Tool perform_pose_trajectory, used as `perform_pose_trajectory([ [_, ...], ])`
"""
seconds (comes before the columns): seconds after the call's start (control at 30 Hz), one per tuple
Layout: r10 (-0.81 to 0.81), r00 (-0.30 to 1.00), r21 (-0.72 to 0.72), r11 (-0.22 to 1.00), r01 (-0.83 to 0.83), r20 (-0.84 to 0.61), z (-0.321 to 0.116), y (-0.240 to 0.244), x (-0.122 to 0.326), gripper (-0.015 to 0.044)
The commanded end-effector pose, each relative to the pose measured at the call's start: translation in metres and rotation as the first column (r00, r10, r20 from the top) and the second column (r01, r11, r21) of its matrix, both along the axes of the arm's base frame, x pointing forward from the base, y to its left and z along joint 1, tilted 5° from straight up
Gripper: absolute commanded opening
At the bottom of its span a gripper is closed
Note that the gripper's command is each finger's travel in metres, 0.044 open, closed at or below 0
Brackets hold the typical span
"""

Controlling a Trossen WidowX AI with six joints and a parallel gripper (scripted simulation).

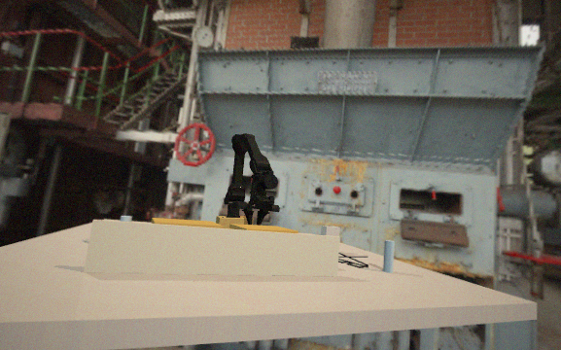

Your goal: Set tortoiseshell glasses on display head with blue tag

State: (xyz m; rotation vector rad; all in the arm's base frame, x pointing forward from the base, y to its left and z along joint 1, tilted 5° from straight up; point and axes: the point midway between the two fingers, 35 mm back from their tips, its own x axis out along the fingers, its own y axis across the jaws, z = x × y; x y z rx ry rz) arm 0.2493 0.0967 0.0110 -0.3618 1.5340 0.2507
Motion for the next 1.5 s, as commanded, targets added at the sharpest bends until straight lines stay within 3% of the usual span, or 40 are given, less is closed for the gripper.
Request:
perform_pose_trajectory([
  [0.0,-0.006,1.0,-0.002,1.0,0.006,-0.001,-0.005,0.0,0.0,0.014],
  [1.33,-0.006,1.0,-0.002,1.0,0.006,-0.001,-0.059,-0.005,0.001,0.014],
  [1.47,-0.013,1.0,0.003,1.0,0.013,0.007,-0.056,-0.003,0.003,0.0113],
])
